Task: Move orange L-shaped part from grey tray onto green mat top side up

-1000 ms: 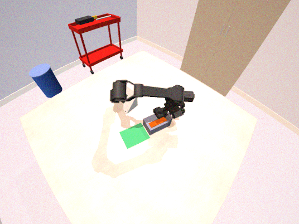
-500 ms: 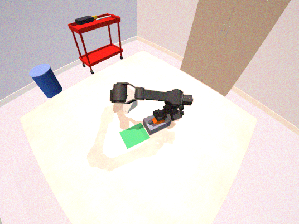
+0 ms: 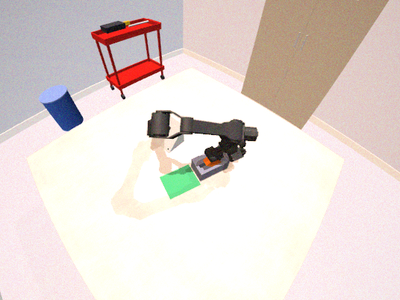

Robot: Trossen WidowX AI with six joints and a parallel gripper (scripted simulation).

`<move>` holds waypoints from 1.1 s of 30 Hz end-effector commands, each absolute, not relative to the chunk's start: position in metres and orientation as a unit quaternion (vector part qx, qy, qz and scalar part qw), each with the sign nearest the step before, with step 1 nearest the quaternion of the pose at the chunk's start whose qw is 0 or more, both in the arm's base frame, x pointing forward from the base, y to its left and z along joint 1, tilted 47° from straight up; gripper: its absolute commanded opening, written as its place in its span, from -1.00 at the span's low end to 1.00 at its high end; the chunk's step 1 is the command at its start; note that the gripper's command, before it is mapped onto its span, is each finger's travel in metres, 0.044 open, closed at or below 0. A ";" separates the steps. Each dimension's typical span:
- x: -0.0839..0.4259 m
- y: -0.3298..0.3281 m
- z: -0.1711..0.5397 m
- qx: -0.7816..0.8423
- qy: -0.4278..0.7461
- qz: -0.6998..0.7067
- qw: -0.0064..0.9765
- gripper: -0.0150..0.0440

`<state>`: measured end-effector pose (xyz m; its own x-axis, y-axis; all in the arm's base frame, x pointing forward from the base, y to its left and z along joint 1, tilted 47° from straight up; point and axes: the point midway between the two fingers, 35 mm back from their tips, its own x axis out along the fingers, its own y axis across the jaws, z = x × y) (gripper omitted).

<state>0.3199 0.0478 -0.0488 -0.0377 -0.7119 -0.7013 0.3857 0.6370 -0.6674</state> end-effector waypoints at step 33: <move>0.325 0.125 0.024 -0.144 0.594 -0.397 0.684 0.12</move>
